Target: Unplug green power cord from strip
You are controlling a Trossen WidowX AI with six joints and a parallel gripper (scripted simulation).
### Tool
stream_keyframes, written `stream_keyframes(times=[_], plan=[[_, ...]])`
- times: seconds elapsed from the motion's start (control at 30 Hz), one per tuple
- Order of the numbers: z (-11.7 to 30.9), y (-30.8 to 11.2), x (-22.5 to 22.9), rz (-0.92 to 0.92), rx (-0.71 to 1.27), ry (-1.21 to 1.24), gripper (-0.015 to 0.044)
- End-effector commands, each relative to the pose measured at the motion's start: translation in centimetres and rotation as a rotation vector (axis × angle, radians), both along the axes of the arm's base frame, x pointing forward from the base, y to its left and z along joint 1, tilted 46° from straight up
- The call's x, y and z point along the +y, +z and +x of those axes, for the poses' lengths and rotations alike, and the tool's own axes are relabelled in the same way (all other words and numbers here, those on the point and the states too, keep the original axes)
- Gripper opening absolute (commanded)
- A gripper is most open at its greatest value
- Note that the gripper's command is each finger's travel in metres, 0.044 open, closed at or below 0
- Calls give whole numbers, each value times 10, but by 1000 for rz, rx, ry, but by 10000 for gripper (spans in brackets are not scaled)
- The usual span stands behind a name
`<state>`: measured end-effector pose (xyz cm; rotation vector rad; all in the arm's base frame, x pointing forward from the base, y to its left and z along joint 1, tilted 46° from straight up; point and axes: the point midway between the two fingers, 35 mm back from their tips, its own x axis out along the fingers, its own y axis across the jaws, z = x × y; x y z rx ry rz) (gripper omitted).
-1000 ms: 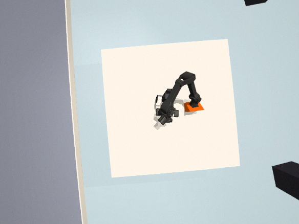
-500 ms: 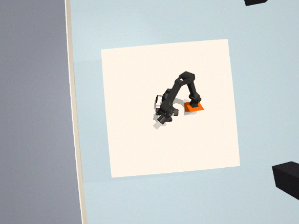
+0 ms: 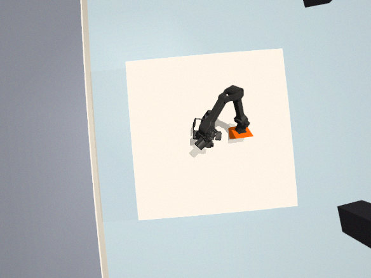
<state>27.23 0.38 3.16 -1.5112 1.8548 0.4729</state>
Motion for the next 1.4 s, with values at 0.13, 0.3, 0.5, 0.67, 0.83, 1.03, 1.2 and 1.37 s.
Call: stream_keyframes(times=[0.13, 0.3, 0.5, 0.67, 0.83, 1.03, 1.2, 1.37], plan=[[-4, 9, -7, -4, -2, 6, 160], [-4, 8, -8, -4, -2, 6, 160], [-5, 2, -14, -4, -2, 6, 160], [-4, 2, -14, 0, -2, -1, 134], [-4, 2, -14, 0, -2, -1, 42], [-4, 2, -14, 0, -2, -1, 2], [-3, -1, -11, 0, -2, 0, 0], [0, -6, -6, 1, -3, 1, 0]])
